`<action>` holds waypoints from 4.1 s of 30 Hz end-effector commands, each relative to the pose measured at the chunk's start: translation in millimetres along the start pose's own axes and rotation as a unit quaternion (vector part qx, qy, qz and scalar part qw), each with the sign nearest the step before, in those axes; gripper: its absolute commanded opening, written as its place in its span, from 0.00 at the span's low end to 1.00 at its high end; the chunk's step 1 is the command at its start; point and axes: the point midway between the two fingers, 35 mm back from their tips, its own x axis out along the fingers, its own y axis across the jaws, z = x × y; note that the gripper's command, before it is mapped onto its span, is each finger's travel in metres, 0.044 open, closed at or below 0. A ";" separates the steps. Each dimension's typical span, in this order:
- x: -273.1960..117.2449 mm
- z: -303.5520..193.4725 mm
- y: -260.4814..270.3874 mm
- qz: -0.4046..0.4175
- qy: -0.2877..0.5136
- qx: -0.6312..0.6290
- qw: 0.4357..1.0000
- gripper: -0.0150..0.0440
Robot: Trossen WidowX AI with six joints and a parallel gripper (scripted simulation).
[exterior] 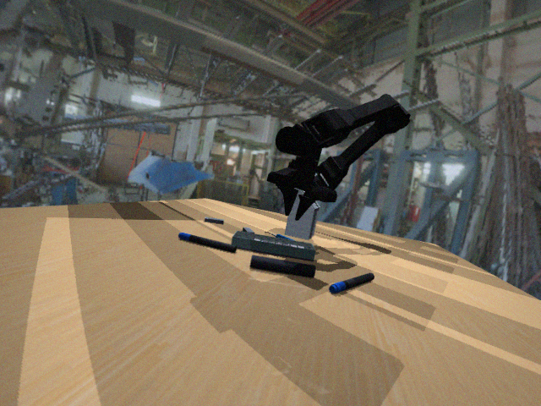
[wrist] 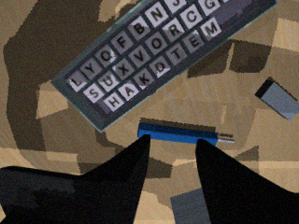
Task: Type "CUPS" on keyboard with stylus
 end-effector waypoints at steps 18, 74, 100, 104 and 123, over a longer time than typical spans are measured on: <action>24.9 -37.3 -28.2 -0.134 -0.125 0.713 0.677 0.51; 50.3 -38.8 -24.9 -0.132 -0.133 0.737 0.649 0.51; 67.6 -38.4 -21.8 -0.132 -0.133 0.737 0.649 0.51; 69.8 -38.3 -21.5 -0.132 -0.133 0.737 0.649 0.51; 84.0 -38.0 -19.4 -0.133 -0.132 0.738 0.649 0.51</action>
